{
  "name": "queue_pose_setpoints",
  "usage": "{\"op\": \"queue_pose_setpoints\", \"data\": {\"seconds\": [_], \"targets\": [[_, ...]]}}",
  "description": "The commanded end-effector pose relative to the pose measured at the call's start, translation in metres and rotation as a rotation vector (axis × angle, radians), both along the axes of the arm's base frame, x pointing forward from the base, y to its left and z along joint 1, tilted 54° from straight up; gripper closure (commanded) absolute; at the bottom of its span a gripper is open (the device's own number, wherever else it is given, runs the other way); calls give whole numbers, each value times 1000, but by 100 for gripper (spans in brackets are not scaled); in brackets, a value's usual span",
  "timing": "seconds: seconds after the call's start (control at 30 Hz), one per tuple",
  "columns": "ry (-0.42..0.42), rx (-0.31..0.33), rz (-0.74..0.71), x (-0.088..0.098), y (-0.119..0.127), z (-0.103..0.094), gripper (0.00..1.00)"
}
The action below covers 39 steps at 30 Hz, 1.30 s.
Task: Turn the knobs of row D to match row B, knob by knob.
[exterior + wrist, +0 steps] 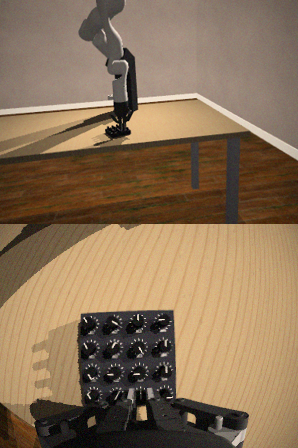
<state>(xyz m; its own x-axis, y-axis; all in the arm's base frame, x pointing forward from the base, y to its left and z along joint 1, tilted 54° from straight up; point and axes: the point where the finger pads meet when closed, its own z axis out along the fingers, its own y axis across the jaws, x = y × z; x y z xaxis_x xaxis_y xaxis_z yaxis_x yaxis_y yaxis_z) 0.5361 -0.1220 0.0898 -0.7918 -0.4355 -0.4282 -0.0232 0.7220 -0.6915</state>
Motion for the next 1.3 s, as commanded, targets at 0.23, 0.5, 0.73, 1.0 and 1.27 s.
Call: {"op": "queue_pose_setpoints", "data": {"seconds": [0.23,0.5,0.73,1.0,1.27], "targets": [[-53,62,-57,0,0,0,92],[-108,124,-116,0,0,0,92],[-190,217,-205,0,0,0,92],[-271,310,-293,0,0,0,92],[-388,442,-420,0,1,0,92]]}}
